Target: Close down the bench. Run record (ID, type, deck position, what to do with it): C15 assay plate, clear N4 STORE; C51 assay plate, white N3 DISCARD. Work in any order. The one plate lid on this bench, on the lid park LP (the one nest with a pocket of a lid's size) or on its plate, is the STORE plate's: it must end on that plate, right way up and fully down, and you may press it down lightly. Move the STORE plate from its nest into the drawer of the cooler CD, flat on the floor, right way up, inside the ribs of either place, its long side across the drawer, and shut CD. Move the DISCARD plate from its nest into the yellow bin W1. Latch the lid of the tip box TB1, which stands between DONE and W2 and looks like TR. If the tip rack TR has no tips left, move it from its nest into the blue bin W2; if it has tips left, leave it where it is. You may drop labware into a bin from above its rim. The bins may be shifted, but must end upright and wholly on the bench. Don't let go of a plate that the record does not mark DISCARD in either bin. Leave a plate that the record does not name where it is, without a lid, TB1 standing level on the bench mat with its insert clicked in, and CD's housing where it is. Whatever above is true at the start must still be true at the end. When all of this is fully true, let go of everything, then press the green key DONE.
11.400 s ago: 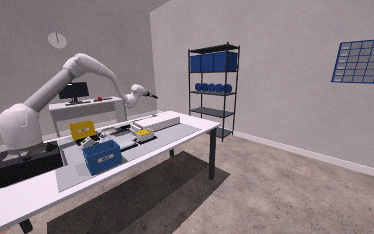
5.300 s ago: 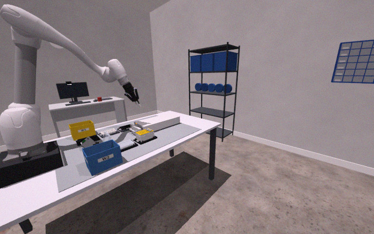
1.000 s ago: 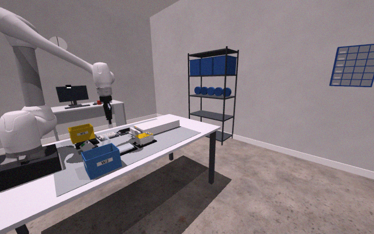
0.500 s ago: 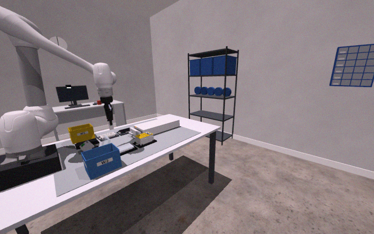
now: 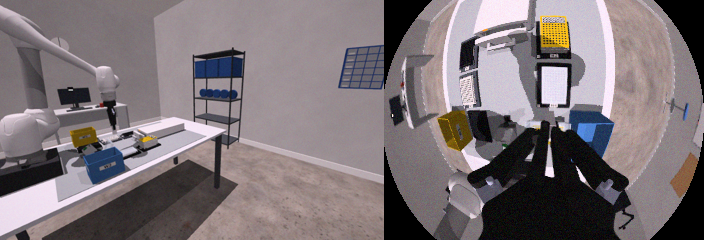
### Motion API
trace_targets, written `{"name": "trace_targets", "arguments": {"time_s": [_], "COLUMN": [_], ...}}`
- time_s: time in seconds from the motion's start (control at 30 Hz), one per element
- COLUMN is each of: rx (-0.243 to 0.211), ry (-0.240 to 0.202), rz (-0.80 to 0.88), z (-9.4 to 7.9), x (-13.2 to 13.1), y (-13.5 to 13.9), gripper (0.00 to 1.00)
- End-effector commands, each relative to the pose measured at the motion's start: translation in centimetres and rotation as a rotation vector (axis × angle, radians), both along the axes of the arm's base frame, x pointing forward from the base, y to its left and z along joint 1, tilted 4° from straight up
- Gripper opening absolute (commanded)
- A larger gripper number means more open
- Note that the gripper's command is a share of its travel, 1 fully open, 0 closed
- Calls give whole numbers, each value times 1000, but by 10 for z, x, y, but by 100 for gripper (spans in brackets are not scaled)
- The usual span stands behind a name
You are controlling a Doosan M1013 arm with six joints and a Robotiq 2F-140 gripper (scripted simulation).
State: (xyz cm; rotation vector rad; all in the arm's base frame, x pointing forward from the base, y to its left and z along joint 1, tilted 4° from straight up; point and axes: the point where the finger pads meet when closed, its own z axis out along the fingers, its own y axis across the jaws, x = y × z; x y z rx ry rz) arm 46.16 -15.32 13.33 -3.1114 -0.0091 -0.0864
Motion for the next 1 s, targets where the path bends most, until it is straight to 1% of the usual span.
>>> {"name": "trace_targets", "arguments": {"time_s": [0.0, 0.97], "rx": [0, 0], "ry": [0, 0], "rz": [0, 0], "z": [-5, -50], "x": [0, 3], "y": [0, 1], "gripper": [0, 0]}}
